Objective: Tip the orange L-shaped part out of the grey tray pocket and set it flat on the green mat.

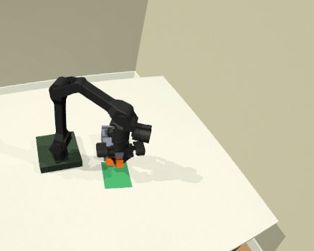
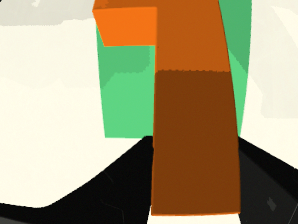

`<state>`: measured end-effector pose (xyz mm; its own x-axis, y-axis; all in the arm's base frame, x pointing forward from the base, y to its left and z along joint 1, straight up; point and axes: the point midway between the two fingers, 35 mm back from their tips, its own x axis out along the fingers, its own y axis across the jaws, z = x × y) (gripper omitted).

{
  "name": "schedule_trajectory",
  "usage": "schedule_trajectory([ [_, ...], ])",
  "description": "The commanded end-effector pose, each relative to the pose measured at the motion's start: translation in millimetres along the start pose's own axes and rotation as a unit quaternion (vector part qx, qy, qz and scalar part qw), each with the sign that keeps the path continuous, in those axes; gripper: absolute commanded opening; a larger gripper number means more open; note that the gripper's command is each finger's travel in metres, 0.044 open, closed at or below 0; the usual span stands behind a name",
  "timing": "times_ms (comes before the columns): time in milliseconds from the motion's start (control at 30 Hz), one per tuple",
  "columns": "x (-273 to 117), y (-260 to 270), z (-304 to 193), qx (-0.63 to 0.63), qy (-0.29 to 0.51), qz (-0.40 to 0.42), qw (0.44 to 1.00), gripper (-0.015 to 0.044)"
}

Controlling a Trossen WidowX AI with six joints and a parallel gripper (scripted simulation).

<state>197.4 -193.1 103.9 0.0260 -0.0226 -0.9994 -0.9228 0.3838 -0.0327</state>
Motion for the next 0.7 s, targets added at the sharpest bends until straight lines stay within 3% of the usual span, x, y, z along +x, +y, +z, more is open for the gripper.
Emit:
schedule_trajectory([
  [0,7.8,1.5,0.7,-0.001,-0.002,0.003,1.000,0.0000],
  [667,32.3,2.0,1.0,-0.001,-0.002,0.003,1.000,0.0000],
])
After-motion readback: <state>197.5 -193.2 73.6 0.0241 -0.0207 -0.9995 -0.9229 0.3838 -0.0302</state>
